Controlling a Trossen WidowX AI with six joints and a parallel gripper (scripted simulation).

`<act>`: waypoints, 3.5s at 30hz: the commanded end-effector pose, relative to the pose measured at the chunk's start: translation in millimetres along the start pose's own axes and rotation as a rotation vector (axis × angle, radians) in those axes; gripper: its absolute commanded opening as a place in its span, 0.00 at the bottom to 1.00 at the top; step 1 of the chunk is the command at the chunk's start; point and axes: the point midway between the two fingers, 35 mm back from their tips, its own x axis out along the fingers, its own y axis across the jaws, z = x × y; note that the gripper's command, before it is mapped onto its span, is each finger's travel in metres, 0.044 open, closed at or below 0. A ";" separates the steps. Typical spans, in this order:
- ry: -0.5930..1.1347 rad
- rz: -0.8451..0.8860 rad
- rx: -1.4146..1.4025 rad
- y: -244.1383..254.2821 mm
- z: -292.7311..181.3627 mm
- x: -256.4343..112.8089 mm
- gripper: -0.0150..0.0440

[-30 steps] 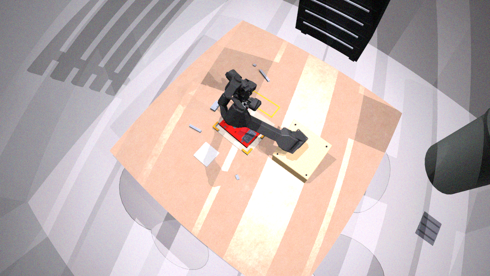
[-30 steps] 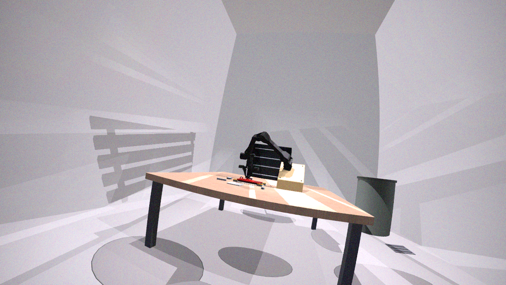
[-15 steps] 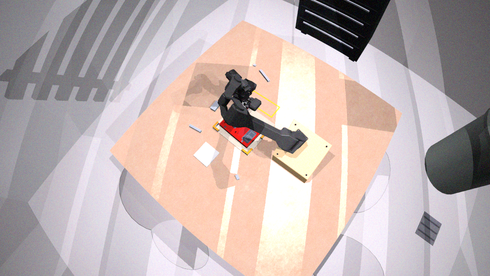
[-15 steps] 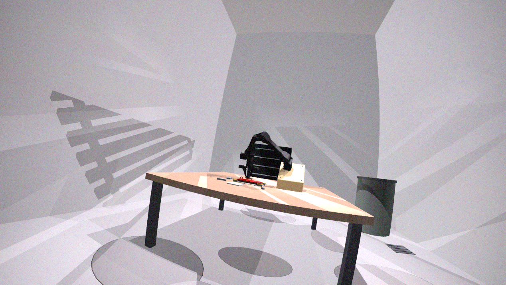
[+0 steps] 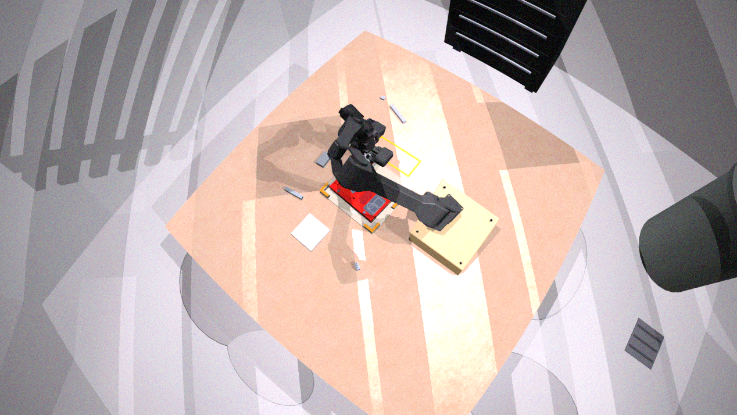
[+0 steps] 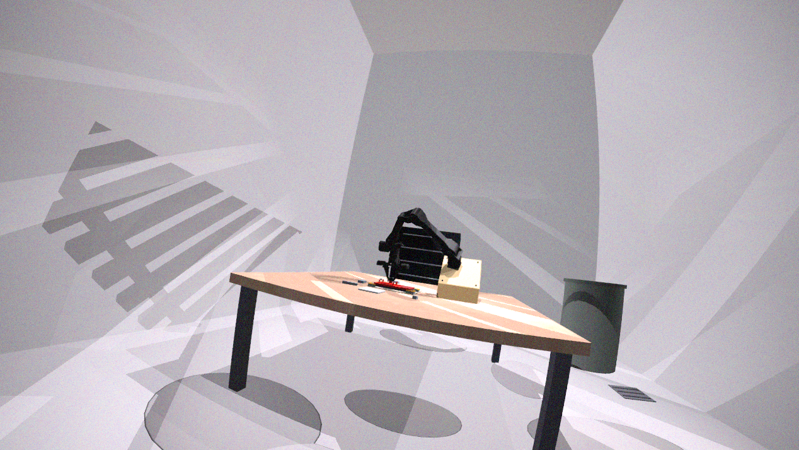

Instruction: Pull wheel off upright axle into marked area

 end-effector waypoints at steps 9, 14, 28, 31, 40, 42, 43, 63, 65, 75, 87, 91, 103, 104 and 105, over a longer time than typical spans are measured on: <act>-0.001 0.010 0.011 -0.1 1.8 -12.6 0.25; -0.001 0.010 0.011 -0.1 1.8 -14.3 0.25; -0.001 0.012 0.012 -0.3 1.9 -18.9 0.25; 0.000 0.012 0.013 -0.3 1.9 -19.9 0.25; 0.000 0.013 0.013 -0.4 1.9 -22.9 0.25; 0.000 0.013 0.013 -0.5 1.9 -23.6 0.25; 0.000 0.013 0.013 -0.5 1.9 -23.9 0.25; 0.002 0.017 0.016 0.3 -1.2 -17.5 0.76; 0.002 0.018 0.016 0.5 -0.6 -23.8 0.76; 0.000 0.017 0.016 -1.1 2.4 -68.1 0.76; 0.000 0.018 0.016 -0.8 2.5 -66.6 0.76; -0.001 0.018 0.016 0.5 2.9 -46.6 0.76; 0.003 0.017 0.016 -0.1 1.6 4.1 0.76; -0.002 0.006 0.007 -0.1 1.2 0.5 0.72; -0.002 0.006 0.007 -0.1 1.2 0.5 0.67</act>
